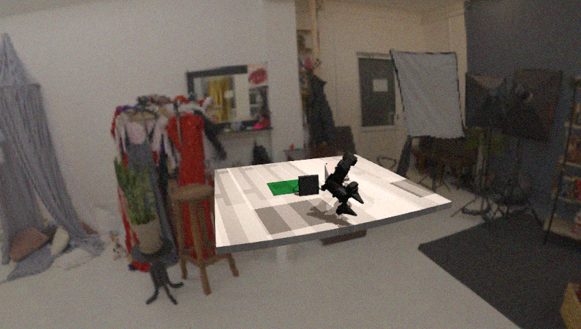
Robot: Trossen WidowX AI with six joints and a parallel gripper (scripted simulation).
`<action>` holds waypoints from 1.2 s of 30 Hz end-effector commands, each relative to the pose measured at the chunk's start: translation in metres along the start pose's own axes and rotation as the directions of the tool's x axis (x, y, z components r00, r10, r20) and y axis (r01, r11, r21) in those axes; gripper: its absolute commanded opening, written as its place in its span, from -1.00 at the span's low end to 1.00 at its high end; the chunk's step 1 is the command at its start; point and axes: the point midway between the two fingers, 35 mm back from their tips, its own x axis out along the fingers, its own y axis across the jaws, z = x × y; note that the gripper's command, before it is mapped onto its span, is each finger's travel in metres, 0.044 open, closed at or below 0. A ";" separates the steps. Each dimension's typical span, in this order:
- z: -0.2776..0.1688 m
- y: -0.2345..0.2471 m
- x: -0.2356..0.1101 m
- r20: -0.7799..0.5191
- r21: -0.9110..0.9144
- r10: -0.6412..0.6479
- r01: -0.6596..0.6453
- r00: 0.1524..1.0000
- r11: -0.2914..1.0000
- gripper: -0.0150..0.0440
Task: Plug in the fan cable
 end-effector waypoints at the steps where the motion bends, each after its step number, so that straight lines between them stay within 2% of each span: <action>1: 0.000 0.000 0.000 0.000 0.000 0.000 0.000 1.000 1.000 0.95; 6: -0.015 0.009 -0.013 -0.057 0.094 0.018 -0.012 0.998 0.995 1.00; 13: -0.075 0.054 -0.086 -0.313 0.498 0.127 0.049 0.941 0.866 1.00; 18: -0.110 0.091 -0.161 -0.480 0.719 0.247 0.217 0.842 0.660 1.00; 22: -0.126 0.119 -0.227 -0.583 0.789 0.349 0.409 0.734 0.459 1.00; 25: -0.130 0.140 -0.279 -0.637 0.769 0.426 0.564 0.642 0.300 1.00; 29: -0.123 0.165 -0.347 -0.677 0.647 0.528 0.757 0.513 0.094 1.00; 33: -0.104 0.188 -0.414 -0.679 0.427 0.626 0.900 0.384 -0.090 1.00; 36: -0.081 0.203 -0.461 -0.655 0.210 0.696 0.956 0.294 -0.206 1.00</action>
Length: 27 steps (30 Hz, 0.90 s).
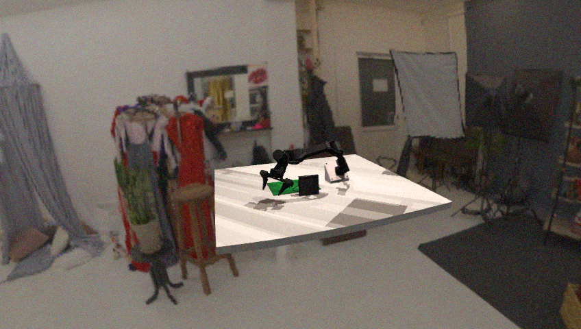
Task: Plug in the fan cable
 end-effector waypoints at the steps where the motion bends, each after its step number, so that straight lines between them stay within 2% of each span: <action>1: -0.047 -0.042 -0.029 -0.113 0.289 -0.093 0.122 0.989 0.950 1.00; 4: -0.084 -0.068 -0.057 -0.205 0.494 -0.145 0.230 0.968 0.839 1.00; 7: -0.121 -0.087 -0.089 -0.299 0.666 -0.174 0.336 0.938 0.667 1.00; 11: -0.172 -0.101 -0.136 -0.423 0.820 -0.174 0.457 0.889 0.345 1.00; 15: -0.219 -0.099 -0.183 -0.525 0.850 -0.126 0.527 0.842 -0.022 1.00; 18: -0.252 -0.088 -0.221 -0.584 0.778 -0.059 0.538 0.810 -0.325 1.00; 22: -0.290 -0.059 -0.271 -0.619 0.537 0.077 0.493 0.782 -0.685 1.00; 25: -0.308 -0.030 -0.303 -0.599 0.278 0.197 0.433 0.776 -0.857 1.00; 27: -0.313 -0.016 -0.315 -0.577 0.153 0.252 0.406 0.777 -0.901 1.00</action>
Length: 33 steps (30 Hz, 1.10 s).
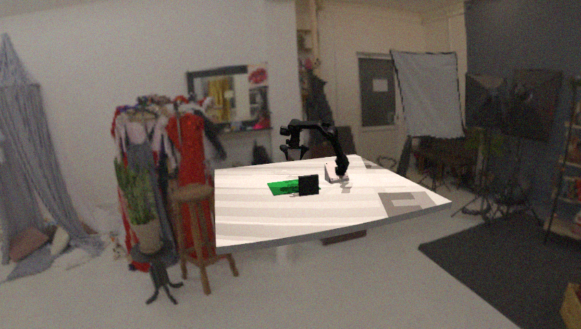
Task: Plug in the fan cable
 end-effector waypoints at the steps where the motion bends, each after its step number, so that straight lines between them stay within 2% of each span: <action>1: 0.002 -0.039 -0.006 -0.091 0.250 -0.082 0.102 0.993 0.963 1.00; 10: 0.002 -0.038 0.001 -0.090 0.250 -0.081 0.102 0.993 0.963 1.00; 19: -0.007 -0.046 0.092 -0.094 0.249 -0.080 0.101 0.992 0.963 1.00; 33: -0.009 -0.047 0.106 -0.094 0.249 -0.080 0.101 0.992 0.963 1.00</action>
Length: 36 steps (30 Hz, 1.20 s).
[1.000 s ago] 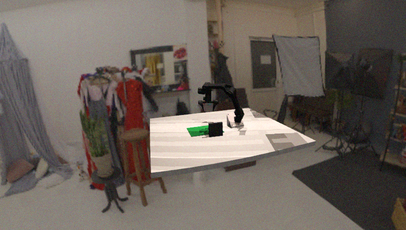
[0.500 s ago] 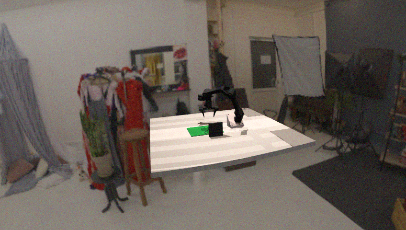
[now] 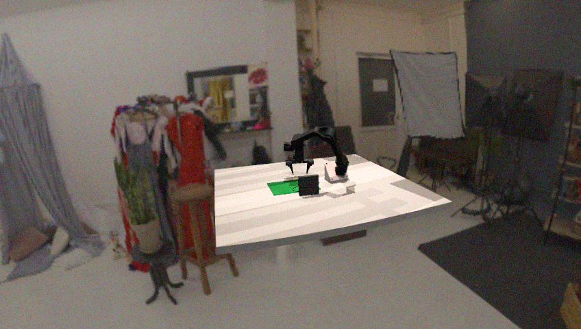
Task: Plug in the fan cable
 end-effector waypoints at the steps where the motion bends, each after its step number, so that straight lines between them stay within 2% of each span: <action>1: 0.000 -0.002 0.008 -0.008 0.010 -0.006 0.006 1.000 1.000 1.00; 23: -0.001 -0.004 0.044 -0.010 0.010 -0.006 0.006 1.000 1.000 1.00; 30: -0.001 -0.004 0.045 -0.010 0.010 -0.006 0.007 1.000 1.000 1.00; 36: -0.001 -0.002 0.043 -0.004 0.001 -0.004 0.004 1.000 1.000 0.47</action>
